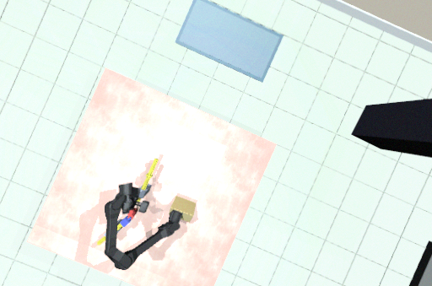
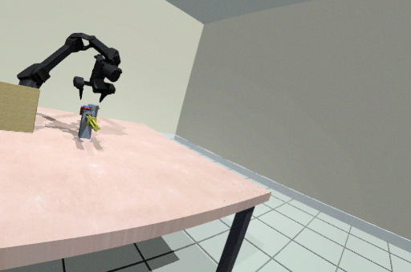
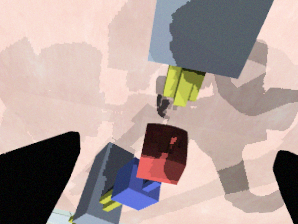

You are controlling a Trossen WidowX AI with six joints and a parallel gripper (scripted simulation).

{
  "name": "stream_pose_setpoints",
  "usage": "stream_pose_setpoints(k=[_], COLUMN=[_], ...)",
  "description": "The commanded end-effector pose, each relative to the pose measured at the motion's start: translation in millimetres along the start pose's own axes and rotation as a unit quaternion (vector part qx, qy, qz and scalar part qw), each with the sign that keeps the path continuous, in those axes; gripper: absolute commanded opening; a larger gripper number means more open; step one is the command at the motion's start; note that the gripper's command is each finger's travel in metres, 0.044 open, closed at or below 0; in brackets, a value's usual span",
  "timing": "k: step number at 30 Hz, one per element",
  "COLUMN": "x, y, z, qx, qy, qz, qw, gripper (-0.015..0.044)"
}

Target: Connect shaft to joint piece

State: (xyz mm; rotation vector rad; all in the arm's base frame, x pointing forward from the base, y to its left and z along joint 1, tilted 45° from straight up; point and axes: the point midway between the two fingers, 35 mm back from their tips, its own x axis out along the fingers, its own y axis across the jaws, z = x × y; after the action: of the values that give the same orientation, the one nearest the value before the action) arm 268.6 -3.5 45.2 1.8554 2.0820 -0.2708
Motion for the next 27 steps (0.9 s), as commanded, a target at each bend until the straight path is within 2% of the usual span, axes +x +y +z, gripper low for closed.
stream_pose_setpoints(k=[1, 14, 27], x=[-6, -30, -57], y=[0, -1, -7], z=[17, 71, 129], qx=[-0.055, -0.268, -0.464], qy=[-0.013, -0.065, -0.110], qz=[-0.003, -0.027, -0.075], qw=[0.998, 0.961, 0.876], gripper=[0.0440, 0.0440, 0.0440])
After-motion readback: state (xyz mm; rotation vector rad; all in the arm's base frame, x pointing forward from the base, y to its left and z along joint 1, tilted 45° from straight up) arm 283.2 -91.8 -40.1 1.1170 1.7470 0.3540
